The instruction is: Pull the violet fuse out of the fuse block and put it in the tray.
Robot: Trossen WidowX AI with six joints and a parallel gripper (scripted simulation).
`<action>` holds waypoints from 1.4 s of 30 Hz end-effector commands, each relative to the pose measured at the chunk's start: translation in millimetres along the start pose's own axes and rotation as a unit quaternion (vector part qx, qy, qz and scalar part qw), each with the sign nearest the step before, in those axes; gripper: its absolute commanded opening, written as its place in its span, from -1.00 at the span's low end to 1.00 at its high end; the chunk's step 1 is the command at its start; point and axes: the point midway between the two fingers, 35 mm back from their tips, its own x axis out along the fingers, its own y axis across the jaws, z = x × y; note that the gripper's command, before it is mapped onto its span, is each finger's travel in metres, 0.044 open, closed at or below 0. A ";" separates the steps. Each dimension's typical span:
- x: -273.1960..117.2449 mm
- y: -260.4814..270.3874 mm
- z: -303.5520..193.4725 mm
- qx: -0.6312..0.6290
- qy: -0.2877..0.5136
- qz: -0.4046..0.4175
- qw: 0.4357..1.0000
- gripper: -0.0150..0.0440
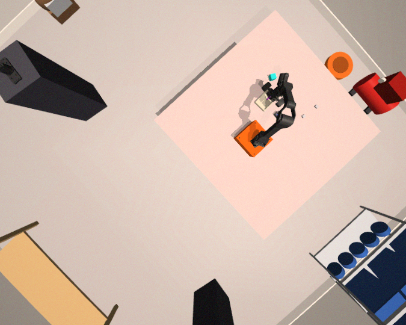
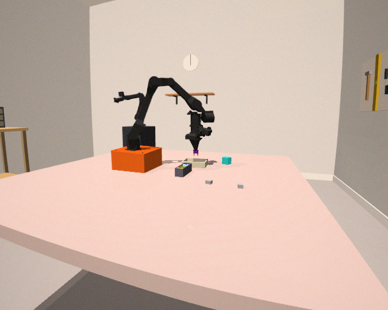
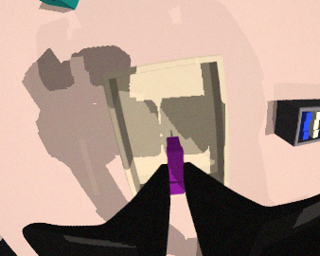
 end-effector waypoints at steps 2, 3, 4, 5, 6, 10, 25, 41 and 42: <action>12.0 -1.8 -2.2 0.003 0.006 -0.006 1.000 -0.49; 13.6 -1.9 -2.3 0.003 0.006 -0.006 1.000 -0.49; 15.2 -1.9 -2.3 0.003 0.006 -0.006 1.000 -0.49; 16.8 -2.0 -2.4 0.003 0.006 -0.006 1.000 -0.49; 18.4 -2.0 -2.4 0.003 0.006 -0.006 1.000 -0.49; 24.8 -2.2 -2.8 0.003 0.006 -0.006 1.000 -0.49; 27.1 -1.3 -2.0 0.001 0.003 -0.002 1.000 -0.05; -9.9 -1.9 -2.5 0.003 0.006 -0.006 1.000 0.63; -9.9 -1.9 -2.5 0.003 0.006 -0.006 1.000 0.63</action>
